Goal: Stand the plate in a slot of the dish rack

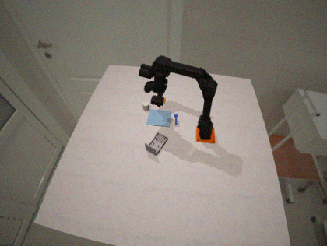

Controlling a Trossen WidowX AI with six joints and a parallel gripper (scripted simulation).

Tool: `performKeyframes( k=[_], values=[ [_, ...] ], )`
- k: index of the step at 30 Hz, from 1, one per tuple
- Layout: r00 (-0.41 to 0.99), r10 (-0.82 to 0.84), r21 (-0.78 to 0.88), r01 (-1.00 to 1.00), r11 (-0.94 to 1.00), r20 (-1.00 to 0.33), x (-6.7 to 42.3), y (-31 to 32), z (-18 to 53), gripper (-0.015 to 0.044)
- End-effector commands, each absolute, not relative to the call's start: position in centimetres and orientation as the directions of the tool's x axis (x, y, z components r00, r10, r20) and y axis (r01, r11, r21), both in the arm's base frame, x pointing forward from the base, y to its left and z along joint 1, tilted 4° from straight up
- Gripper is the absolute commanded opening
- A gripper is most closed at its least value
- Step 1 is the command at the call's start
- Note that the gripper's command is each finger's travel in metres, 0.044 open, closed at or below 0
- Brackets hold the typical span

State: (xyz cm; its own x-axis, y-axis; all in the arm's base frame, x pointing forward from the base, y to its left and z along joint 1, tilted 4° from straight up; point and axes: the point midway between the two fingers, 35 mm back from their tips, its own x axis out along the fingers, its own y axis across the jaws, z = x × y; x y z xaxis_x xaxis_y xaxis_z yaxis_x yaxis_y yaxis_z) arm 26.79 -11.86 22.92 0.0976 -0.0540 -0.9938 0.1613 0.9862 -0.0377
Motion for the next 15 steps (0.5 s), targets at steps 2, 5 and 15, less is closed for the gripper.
performKeyframes(
  k=[2, 5, 15],
  values=[
    [0.101, -0.056, -0.039, 0.170, 0.985, -0.993, 26.7, -11.6, 23.8, 0.0000],
    [0.097, -0.053, -0.028, 0.245, 0.969, -0.994, 26.4, -9.2, 23.7, 0.0000],
    [0.083, -0.048, 0.004, 0.529, 0.848, -0.995, 23.5, -0.6, 22.7, 0.0000]
  ],
)
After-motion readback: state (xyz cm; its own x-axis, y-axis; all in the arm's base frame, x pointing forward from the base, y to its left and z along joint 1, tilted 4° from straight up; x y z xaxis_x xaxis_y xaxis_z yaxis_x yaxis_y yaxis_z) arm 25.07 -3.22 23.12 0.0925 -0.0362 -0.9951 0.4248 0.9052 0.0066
